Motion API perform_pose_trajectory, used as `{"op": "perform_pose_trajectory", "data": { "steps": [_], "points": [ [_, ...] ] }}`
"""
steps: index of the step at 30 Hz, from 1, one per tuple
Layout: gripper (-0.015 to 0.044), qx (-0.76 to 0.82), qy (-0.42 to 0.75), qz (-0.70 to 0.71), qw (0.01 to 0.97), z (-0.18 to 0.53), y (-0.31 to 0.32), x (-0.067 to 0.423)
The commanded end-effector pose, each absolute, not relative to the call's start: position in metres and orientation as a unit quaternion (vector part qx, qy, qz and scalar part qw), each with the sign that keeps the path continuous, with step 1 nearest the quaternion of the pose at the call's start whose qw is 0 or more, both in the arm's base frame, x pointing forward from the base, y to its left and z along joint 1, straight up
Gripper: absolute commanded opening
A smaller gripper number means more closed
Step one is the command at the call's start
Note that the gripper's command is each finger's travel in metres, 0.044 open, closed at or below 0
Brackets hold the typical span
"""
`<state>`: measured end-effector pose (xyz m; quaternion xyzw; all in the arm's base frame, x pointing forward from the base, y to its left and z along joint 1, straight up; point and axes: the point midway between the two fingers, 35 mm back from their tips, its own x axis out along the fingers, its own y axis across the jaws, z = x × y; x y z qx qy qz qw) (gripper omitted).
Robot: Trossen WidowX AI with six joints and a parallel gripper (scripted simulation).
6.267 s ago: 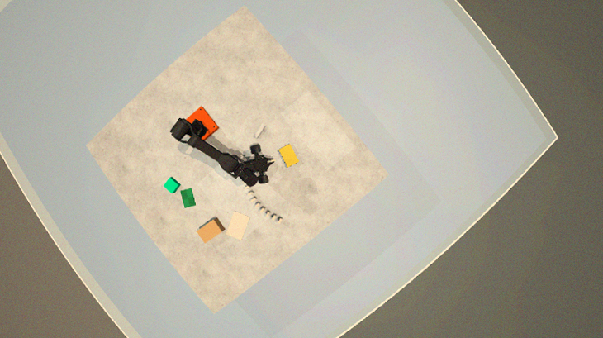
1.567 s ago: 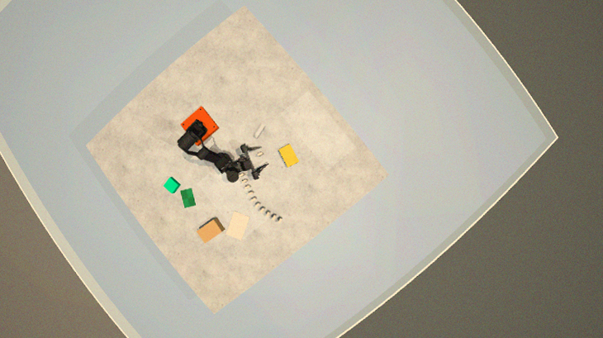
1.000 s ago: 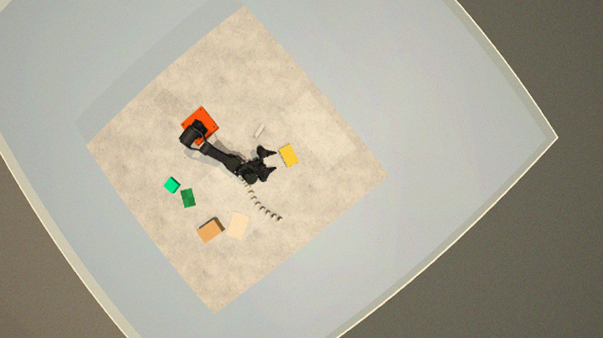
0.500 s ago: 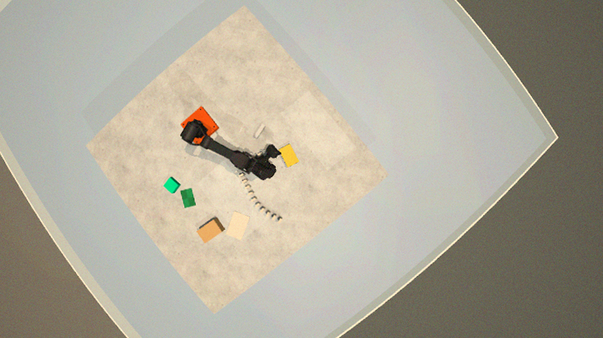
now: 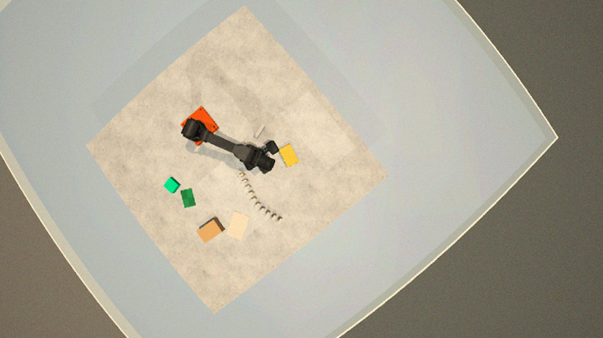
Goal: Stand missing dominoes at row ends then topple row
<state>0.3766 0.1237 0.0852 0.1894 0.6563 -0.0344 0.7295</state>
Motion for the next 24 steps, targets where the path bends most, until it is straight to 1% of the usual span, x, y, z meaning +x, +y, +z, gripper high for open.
{"op": "perform_pose_trajectory", "data": {
  "steps": [1, 12, 20, 24],
  "points": [
    [0.044, 0.151, 0.685, -0.14, 0.699, 0.116, 0.112, 0.346],
    [0.044, 0.151, 0.685, -0.14, 0.699, 0.115, 0.112, 0.346],
    [0.044, 0.151, 0.685, -0.14, 0.699, 0.056, 0.113, 0.347],
    [0.044, 0.151, 0.685, -0.14, 0.699, 0.051, 0.113, 0.347]
  ]
}}
